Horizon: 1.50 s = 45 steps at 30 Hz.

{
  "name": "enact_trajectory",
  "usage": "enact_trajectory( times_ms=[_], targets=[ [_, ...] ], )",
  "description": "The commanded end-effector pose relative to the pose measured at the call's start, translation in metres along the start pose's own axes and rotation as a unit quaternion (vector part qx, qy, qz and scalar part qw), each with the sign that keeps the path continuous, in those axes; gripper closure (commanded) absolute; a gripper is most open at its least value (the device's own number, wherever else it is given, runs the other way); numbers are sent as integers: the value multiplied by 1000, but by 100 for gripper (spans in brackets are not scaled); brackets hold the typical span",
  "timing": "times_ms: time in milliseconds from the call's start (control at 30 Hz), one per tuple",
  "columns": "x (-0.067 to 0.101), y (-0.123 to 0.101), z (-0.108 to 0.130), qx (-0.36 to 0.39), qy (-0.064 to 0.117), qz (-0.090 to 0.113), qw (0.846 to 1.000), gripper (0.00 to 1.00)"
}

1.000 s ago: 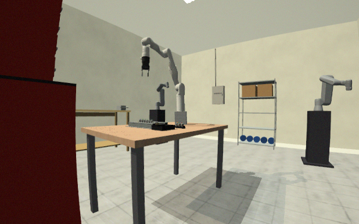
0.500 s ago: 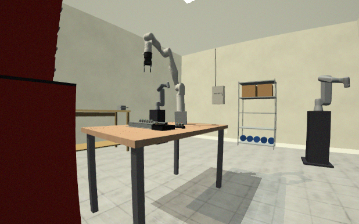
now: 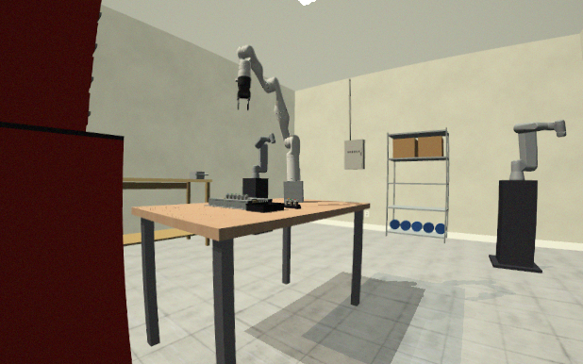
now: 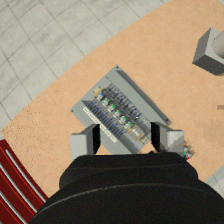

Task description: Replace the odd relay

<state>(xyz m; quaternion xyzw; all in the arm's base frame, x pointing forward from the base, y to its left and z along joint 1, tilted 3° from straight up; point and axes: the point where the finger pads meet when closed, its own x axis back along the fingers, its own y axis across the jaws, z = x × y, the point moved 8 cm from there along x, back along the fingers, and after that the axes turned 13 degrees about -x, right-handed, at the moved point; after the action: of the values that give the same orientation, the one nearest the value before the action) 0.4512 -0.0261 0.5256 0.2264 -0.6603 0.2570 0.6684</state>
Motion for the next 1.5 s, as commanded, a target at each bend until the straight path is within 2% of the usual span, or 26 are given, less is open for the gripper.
enact_trajectory(
  times_ms=[0,467,533,567,1100,1133,1467],
  targets=[
    [4,2,-2,0,-1,1,1000,0],
    [42,30,-31,1,1,0,1000,0],
    [42,30,-31,1,1,0,1000,0],
    [42,27,-25,1,-6,4,1000,0],
    [59,43,-45,1,1,0,1000,0],
    [54,39,-37,-7,-20,17,1000,0],
    [54,41,-40,-1,-5,5,1000,0]
  ],
)
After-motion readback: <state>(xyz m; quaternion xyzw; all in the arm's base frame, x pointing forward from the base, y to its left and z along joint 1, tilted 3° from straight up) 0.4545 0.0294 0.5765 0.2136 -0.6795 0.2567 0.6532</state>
